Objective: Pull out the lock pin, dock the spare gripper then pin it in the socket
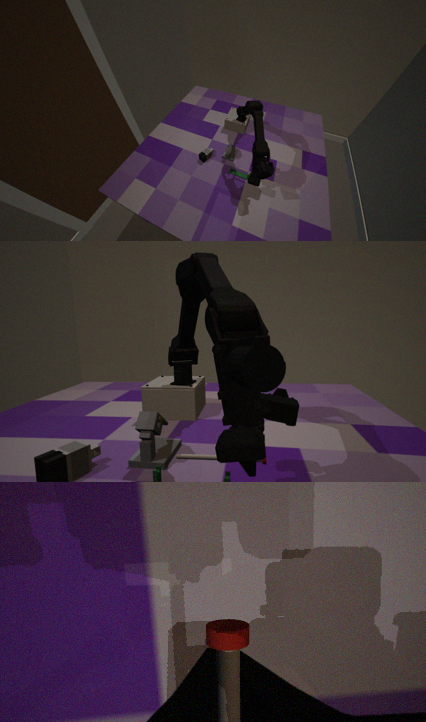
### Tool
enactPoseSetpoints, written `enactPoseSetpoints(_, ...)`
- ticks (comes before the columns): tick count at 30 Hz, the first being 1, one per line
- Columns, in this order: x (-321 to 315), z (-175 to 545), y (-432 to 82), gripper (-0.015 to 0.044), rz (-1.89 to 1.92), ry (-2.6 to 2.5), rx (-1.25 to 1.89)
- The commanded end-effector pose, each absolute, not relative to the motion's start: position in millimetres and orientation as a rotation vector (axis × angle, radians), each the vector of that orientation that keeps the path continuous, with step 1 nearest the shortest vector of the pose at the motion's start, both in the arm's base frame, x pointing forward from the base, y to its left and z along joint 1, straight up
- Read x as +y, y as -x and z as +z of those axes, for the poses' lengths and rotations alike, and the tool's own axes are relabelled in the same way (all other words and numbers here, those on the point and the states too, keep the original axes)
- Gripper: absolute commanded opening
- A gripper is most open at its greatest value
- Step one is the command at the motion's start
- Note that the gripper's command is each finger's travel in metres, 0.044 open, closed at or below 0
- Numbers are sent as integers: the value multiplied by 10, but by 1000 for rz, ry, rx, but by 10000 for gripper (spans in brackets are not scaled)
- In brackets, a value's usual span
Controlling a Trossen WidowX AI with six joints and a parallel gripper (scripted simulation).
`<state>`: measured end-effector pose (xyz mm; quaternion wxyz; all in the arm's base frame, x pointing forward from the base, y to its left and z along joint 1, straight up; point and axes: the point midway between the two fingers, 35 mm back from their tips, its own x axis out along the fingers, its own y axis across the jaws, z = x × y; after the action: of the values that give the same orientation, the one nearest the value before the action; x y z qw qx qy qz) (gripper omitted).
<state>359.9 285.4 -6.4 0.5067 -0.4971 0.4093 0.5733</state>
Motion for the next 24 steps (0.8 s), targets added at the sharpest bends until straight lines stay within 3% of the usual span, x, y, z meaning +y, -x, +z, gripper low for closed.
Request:
enactPoseSetpoints(1,2850,-139,-3593,0,1386,1201,987)
enactPoseSetpoints(24,2853,-325,-3597,0,1384,1201,981)
